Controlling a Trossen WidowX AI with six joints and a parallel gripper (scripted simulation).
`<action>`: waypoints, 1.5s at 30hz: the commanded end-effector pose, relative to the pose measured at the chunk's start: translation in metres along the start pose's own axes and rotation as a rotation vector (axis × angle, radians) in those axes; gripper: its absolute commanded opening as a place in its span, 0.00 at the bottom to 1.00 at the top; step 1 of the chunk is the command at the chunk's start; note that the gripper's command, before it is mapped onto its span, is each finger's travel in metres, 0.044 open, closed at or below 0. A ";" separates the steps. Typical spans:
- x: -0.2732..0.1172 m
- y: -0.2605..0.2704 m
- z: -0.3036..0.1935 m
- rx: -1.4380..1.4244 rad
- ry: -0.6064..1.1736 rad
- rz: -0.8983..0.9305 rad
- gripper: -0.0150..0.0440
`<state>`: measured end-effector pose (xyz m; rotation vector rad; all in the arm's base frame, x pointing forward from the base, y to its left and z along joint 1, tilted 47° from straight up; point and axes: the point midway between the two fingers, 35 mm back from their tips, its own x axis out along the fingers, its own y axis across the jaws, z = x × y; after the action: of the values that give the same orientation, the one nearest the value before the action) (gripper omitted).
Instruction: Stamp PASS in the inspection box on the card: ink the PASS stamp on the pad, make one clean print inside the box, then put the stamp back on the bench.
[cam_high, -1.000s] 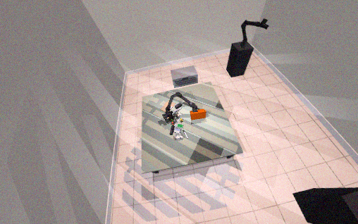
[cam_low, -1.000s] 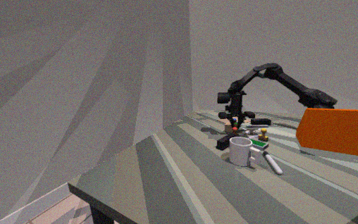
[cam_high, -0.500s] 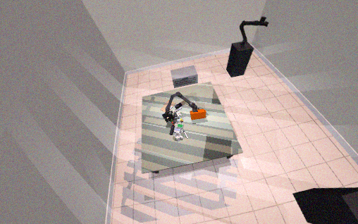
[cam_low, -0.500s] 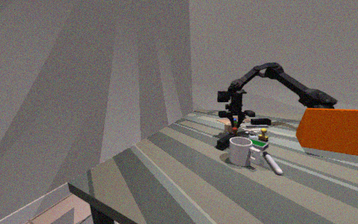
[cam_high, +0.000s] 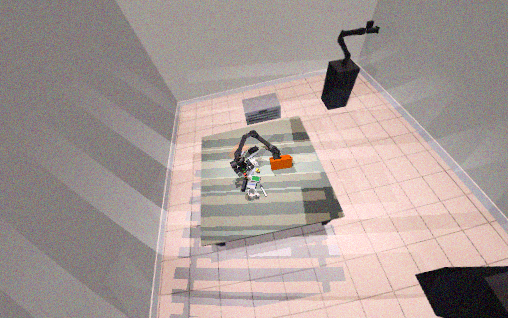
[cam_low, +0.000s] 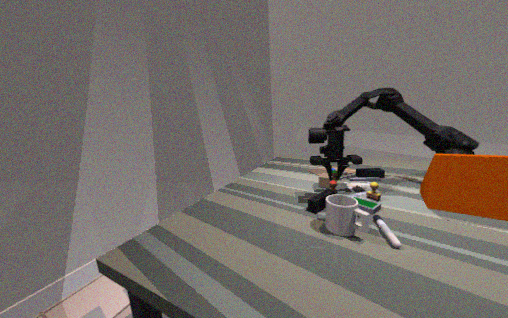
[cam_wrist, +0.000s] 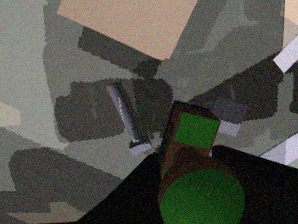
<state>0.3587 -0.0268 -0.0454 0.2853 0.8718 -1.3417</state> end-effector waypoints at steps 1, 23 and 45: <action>-0.002 0.000 0.000 0.003 0.004 0.001 0.25; -0.013 0.000 -0.001 0.003 0.003 0.003 0.25; -0.024 -0.001 -0.001 0.002 0.003 0.004 0.25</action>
<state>0.3582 -0.0106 -0.0303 0.2858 0.8704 -1.3377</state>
